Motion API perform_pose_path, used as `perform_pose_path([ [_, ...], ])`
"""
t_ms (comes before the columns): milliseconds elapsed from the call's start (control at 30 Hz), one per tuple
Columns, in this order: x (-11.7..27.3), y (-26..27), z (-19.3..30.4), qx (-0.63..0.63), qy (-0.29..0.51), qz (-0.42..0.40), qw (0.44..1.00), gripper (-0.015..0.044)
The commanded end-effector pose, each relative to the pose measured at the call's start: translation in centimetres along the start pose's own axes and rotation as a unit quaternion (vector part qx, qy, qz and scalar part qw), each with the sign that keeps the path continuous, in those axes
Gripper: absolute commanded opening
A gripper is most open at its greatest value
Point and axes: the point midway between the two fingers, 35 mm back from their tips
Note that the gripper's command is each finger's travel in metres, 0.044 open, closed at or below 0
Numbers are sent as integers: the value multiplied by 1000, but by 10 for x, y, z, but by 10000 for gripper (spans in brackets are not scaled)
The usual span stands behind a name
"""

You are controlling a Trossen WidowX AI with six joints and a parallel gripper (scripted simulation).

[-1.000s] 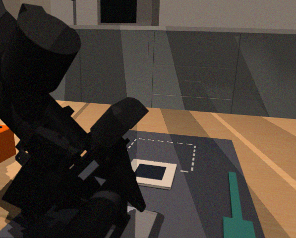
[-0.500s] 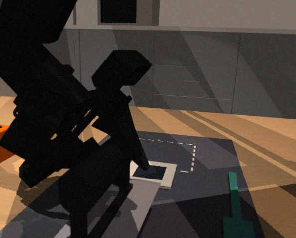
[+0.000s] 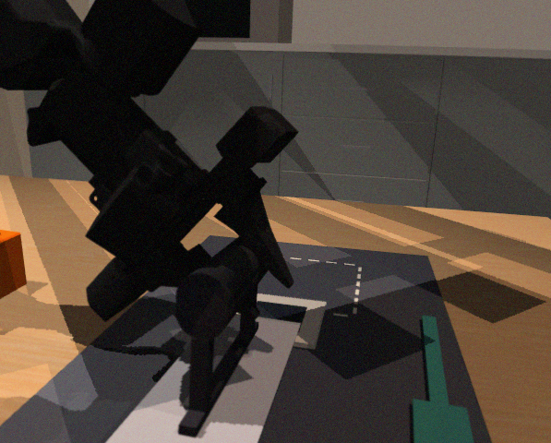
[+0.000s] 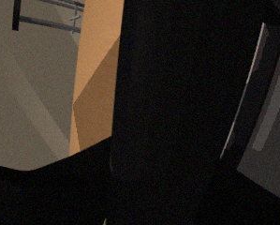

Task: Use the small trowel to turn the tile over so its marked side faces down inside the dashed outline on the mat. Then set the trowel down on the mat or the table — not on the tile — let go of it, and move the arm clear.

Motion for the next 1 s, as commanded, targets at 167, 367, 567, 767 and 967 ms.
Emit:
perform_pose_path([
  [167,-3,0,-1,0,-8,-10,1000,0],
  [367,-10,-7,-1,0,-8,-10,1000,0],
  [567,-16,-15,0,1,-8,-10,1000,0],
  [767,-22,-22,1,0,-8,-10,1000,0],
  [967,-24,-26,2,0,-8,-10,1000,0],
])
Point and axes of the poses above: the point midway between the two fingers, 35 mm back from their tips, its own x axis back along the fingers, its own y axis across the jaws, z = x × y, and after that the axes turned 3 degrees about -x, right-handed
